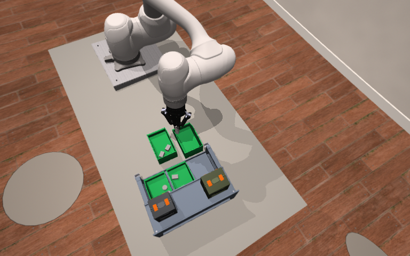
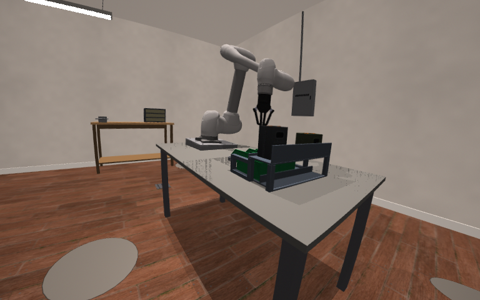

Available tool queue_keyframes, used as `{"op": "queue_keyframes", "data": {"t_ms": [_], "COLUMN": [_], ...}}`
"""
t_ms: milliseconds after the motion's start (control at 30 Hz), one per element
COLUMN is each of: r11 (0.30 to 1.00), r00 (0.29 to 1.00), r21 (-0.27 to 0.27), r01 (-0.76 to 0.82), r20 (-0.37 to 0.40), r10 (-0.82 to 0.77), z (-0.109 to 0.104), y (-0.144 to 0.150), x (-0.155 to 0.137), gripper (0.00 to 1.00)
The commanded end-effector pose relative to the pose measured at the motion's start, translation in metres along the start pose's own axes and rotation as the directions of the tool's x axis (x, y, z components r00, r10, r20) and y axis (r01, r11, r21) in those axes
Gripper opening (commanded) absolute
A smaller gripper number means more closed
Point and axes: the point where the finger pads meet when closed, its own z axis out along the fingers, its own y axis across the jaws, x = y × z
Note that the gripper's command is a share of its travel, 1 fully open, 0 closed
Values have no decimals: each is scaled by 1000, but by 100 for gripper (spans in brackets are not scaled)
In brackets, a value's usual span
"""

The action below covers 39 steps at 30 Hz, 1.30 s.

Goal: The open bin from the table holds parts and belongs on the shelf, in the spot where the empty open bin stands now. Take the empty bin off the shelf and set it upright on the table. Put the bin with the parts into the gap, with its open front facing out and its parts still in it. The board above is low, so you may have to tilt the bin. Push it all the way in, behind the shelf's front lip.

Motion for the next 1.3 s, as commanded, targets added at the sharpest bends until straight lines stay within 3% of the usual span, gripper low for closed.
{"op": "queue_keyframes", "data": {"t_ms": [0,33,133,167,300,1267], "r11": [982,949,906,886,807,807], "r00": [982,949,906,886,807,807], "r21": [22,26,32,36,59,59], "r01": [187,314,423,462,588,588], "r20": [19,17,19,20,27,27], "r10": [-188,-315,-424,-463,-590,-590], "z": [-5,-5,-6,-6,-6,-6], "y": [-1,-1,-1,-1,-1,-1], "x": [11,13,13,13,13,13], "gripper": [10,10,10,24,24,24]}}
